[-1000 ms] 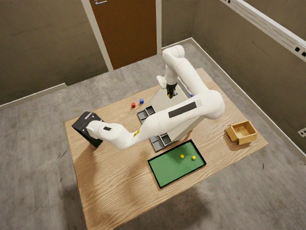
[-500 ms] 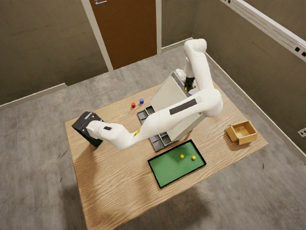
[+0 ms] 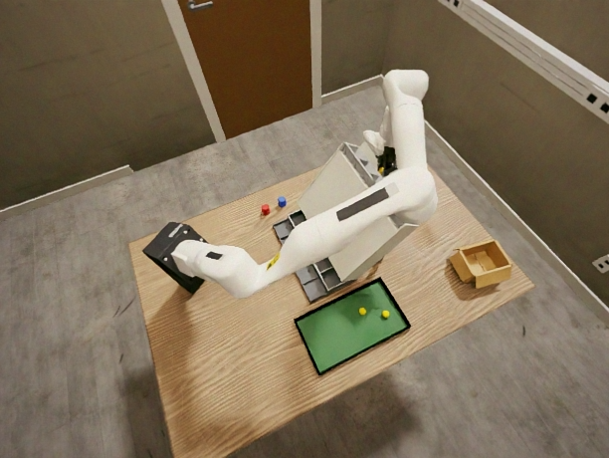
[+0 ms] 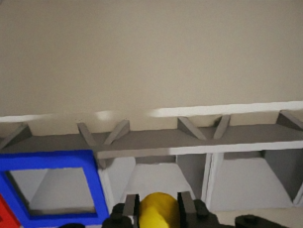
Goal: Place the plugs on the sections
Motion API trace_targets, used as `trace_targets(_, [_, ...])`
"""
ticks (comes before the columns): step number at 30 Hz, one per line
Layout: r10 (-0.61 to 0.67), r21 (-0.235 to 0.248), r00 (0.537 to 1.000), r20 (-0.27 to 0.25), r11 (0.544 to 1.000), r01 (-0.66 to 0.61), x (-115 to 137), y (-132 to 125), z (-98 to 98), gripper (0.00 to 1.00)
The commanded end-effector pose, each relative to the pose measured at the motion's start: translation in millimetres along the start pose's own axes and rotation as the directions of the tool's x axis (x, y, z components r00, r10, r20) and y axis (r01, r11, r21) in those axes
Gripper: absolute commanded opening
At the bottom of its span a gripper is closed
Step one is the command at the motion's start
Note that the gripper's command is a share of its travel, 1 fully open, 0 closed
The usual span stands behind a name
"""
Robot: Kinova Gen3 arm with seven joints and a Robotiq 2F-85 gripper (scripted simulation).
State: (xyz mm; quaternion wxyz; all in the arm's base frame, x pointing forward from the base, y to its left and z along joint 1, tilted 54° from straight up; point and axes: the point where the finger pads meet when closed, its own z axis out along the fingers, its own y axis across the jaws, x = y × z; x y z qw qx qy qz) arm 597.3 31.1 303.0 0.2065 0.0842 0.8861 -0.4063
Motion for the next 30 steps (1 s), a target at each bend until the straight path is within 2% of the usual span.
trace_targets(1, [-0.001,-0.001,1.000,0.001,1.000,0.001,0,1,-1.0,0.00])
trace_targets(4, [-0.001,-0.001,1.000,0.001,1.000,0.001,0,1,-1.0,0.00])
trace_targets(5, [0.000,-0.001,1.000,0.001,1.000,0.000,0,1,28.9,0.00])
trace_targets(21, [0.000,-0.001,1.000,0.001,1.000,0.000,0,1,28.9,0.00])
trace_targets(22, [-0.001,-0.001,1.000,0.001,1.000,0.001,0,1,28.8,1.00])
trace_targets(30, [-0.001,-0.001,1.000,0.001,1.000,0.001,0,1,28.8,1.00])
